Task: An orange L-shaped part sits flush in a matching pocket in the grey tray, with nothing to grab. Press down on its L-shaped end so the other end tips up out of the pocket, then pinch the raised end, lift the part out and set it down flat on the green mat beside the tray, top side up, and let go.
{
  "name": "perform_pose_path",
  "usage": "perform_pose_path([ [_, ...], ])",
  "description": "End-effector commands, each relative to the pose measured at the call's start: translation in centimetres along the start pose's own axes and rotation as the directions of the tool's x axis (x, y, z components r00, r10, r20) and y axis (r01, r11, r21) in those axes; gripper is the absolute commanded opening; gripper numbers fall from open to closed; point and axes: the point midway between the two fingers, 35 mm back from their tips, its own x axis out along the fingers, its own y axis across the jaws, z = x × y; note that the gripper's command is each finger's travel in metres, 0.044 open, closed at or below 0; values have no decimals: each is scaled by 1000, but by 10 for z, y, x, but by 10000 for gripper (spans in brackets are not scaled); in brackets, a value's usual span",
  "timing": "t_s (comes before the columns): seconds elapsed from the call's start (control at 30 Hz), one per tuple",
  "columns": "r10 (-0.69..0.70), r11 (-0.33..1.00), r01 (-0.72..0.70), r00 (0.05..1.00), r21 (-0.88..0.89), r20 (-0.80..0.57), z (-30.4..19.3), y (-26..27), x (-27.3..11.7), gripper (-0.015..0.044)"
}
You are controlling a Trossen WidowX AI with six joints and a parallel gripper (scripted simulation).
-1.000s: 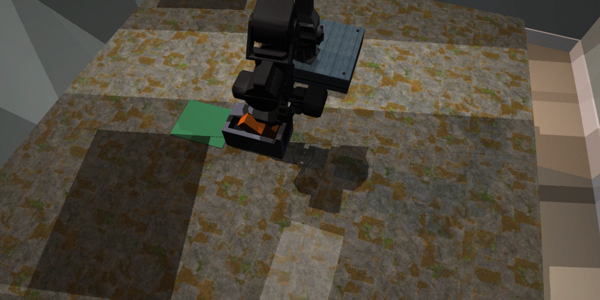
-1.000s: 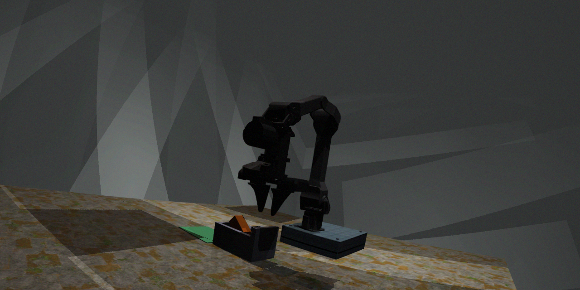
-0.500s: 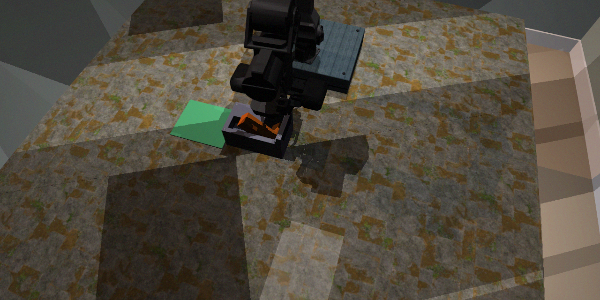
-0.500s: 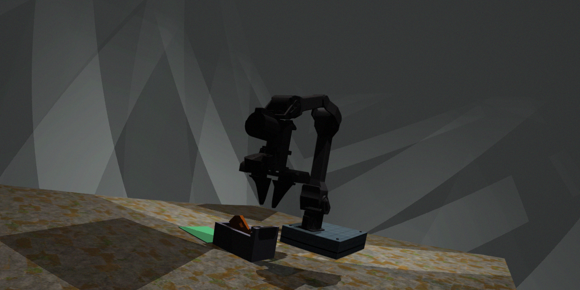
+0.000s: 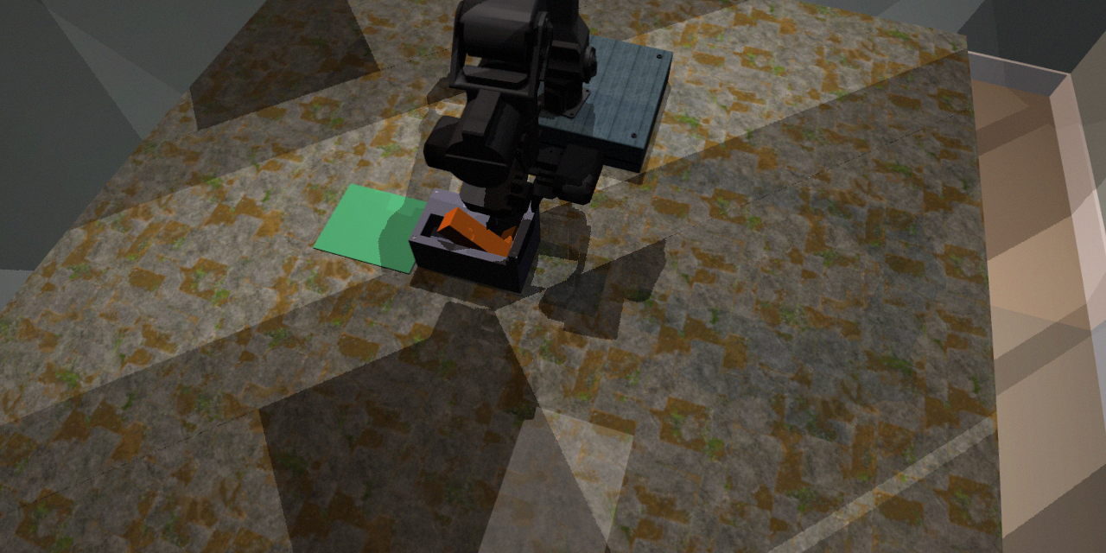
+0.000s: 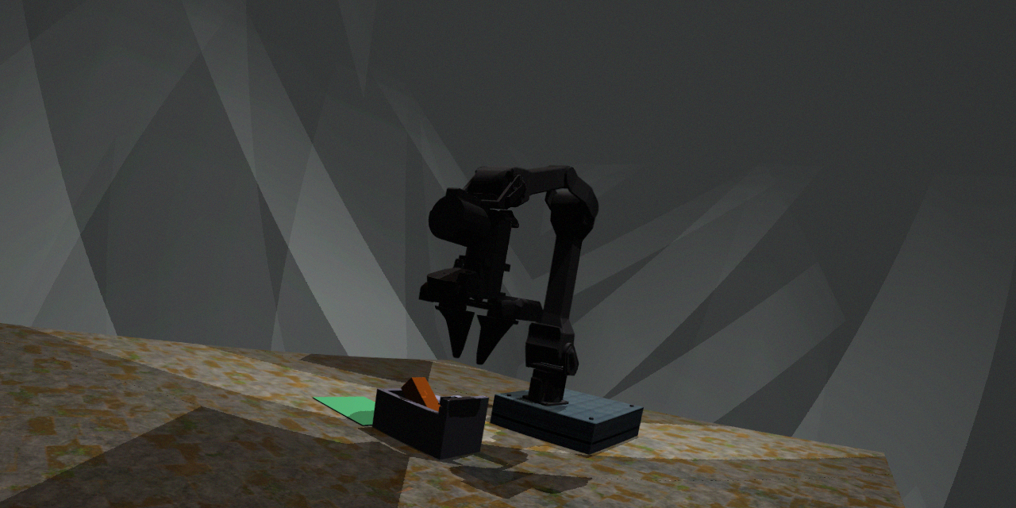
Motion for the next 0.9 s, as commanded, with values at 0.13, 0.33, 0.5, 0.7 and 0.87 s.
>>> perform_pose_path([
  [0.13,-4,892,4,1000,452,-2,6,-22,0,280],
  [0.33,-8,404,11,1000,915,-9,9,-56,-1,280],
  [0.5,-9,21,13,1000,1000,-13,10,-76,-1,280],
  [0.7,-9,21,13,1000,1000,-13,10,-76,5,280],
  [0.87,-9,21,13,1000,1000,-13,9,-76,29,280],
])
